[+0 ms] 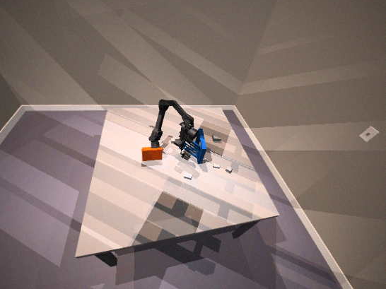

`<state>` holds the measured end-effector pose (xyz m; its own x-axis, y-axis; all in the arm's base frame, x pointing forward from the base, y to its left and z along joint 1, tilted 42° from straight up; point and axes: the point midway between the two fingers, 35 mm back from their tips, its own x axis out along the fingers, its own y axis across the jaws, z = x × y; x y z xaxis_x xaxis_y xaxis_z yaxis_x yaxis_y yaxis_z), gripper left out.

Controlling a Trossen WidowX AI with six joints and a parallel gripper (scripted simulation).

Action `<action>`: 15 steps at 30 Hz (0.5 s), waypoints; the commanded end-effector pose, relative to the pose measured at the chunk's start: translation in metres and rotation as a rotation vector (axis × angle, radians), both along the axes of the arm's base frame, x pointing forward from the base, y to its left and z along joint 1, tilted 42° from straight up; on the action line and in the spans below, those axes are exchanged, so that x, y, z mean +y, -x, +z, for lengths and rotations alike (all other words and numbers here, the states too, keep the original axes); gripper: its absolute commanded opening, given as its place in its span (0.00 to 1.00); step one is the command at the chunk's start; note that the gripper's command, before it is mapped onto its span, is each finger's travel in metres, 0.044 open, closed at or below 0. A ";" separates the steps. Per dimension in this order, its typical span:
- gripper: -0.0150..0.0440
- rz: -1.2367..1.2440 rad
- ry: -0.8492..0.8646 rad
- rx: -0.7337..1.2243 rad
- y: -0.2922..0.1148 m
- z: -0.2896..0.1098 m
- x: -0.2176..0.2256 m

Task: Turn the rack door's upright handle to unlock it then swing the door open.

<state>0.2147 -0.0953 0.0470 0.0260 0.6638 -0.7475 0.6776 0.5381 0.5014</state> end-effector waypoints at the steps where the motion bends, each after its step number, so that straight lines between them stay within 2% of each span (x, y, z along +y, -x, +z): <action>1: 0.29 0.043 0.003 -0.046 0.002 -0.004 -0.004; 15: 0.29 0.200 0.011 -0.185 0.016 -0.024 -0.026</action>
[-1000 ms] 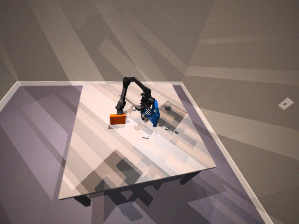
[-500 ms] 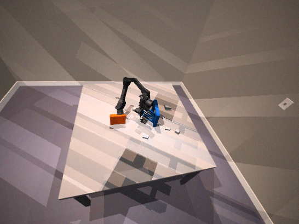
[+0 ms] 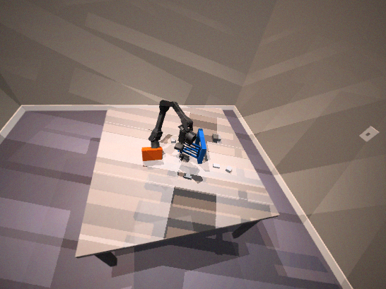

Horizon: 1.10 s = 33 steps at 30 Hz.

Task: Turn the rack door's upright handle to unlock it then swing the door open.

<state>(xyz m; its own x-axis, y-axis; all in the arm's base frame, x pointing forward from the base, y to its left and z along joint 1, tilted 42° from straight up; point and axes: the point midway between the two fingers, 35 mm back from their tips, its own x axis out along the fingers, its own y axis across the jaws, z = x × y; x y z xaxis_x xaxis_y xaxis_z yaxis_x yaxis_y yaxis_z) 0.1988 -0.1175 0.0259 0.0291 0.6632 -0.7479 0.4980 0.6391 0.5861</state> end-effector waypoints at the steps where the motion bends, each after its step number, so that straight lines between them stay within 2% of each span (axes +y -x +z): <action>1: 0.29 0.046 0.005 -0.044 0.001 -0.005 -0.005; 33: 0.29 0.417 0.026 -0.370 0.007 -0.054 -0.063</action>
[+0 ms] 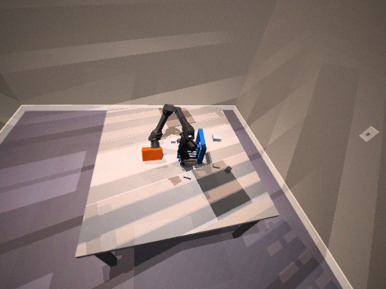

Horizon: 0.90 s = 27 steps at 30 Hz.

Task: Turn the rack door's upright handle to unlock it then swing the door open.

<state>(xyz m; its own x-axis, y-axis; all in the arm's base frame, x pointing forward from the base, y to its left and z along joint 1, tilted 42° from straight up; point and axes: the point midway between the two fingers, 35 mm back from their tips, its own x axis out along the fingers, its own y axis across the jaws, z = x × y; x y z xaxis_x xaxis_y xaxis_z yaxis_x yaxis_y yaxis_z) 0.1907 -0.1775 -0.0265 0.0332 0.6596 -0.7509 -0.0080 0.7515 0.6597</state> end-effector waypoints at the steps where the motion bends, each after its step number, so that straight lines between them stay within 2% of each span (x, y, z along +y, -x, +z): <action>1: 0.29 0.022 0.005 -0.018 -0.001 -0.002 -0.003; 11: 0.29 0.022 0.005 -0.018 -0.001 -0.002 -0.003; 21: 0.73 0.022 0.005 -0.018 -0.001 -0.002 -0.003; 27: 0.75 0.022 0.005 -0.017 -0.001 0.001 -0.006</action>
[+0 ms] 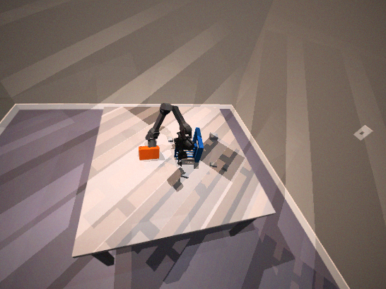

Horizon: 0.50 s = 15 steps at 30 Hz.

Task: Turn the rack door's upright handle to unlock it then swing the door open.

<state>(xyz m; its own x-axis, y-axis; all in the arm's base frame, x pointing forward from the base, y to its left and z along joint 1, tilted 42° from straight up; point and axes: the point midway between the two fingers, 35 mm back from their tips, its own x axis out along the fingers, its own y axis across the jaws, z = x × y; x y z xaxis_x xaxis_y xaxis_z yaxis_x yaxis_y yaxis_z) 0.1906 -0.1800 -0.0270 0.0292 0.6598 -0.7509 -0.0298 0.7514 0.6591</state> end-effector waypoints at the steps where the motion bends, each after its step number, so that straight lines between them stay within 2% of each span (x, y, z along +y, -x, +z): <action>1: 0.75 0.002 0.005 -0.006 -0.001 0.003 -0.004; 15: 0.75 0.001 0.006 -0.005 -0.001 0.016 -0.017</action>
<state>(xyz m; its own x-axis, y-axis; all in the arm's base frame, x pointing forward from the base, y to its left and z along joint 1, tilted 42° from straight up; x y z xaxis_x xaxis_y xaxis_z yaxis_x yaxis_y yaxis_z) 0.1915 -0.1926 -0.0137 0.0304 0.6609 -0.7499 -0.0287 0.7505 0.6603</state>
